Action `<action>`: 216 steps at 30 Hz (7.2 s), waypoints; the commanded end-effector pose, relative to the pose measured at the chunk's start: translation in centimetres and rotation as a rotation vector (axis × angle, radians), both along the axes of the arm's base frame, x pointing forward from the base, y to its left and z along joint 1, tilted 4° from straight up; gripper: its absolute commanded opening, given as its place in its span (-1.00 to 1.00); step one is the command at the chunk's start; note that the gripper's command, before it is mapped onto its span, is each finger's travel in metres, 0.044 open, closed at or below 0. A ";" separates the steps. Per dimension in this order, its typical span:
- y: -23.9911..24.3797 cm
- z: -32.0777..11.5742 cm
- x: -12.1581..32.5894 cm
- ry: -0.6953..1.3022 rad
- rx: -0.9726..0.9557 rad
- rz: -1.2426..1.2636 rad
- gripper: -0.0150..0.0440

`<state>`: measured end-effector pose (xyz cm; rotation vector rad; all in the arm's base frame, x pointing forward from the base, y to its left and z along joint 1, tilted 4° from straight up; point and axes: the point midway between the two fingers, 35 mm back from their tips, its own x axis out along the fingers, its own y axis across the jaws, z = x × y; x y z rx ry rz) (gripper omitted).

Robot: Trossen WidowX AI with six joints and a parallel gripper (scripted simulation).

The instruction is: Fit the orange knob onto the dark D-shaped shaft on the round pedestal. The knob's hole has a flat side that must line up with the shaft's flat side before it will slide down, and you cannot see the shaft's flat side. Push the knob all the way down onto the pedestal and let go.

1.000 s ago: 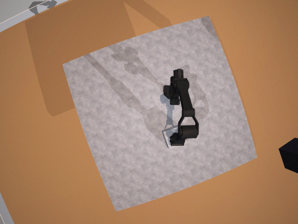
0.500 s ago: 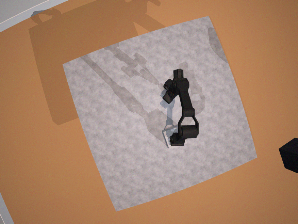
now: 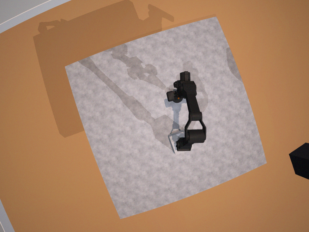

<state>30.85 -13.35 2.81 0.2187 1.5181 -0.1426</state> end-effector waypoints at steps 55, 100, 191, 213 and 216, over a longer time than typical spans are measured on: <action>0.0 -0.1 0.0 0.011 0.014 -0.255 -0.49; 0.0 -0.1 0.0 0.020 0.024 -0.464 -0.49; 0.1 0.0 -0.1 0.038 0.045 -0.882 -0.49; -0.1 -0.1 0.2 0.047 0.056 -1.091 -0.49; 0.0 -0.1 0.1 0.047 0.056 -1.091 -0.49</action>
